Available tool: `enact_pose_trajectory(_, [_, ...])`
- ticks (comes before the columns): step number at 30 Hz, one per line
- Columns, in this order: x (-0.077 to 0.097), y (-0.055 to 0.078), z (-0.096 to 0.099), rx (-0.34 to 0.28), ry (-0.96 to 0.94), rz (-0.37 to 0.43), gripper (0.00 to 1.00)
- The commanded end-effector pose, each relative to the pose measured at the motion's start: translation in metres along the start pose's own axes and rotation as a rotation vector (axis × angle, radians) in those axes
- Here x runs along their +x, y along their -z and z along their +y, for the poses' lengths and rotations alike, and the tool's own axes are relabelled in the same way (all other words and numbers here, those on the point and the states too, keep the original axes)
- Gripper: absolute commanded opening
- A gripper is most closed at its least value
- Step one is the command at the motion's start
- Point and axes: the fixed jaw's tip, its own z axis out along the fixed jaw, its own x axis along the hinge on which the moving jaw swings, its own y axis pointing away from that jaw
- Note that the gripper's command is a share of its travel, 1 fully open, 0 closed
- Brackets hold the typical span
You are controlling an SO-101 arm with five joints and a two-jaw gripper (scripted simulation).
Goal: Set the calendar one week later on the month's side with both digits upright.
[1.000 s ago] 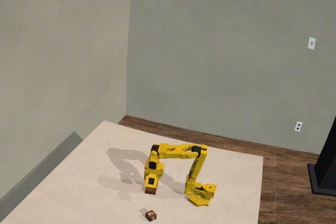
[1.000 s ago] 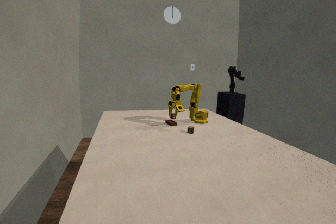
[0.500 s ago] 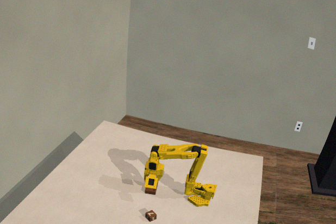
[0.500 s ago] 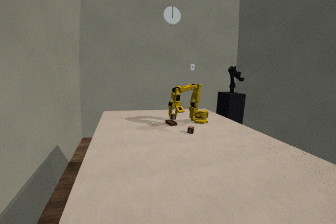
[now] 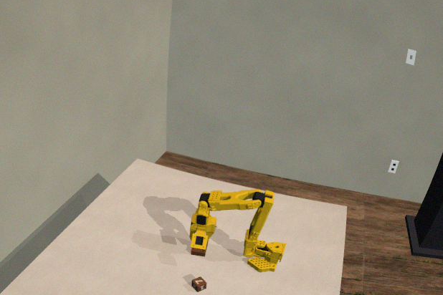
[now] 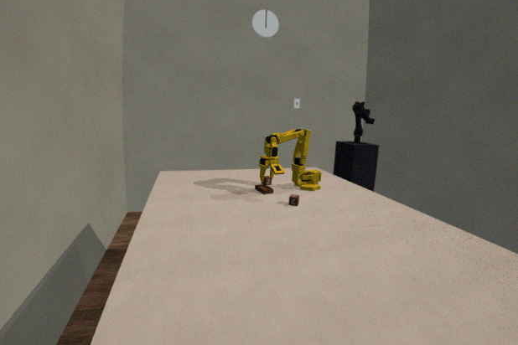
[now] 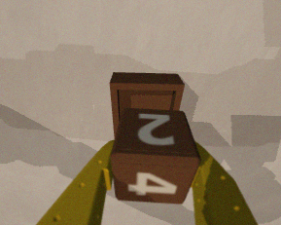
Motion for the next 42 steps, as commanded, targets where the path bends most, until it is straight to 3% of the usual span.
enact_pose_trajectory(1, [-0.001, 0.000, -0.003, 0.020, -0.001, -0.001, 0.00])
enact_pose_trajectory(42, [-0.001, -0.016, -0.002, 0.020, -0.002, -0.001, 0.00])
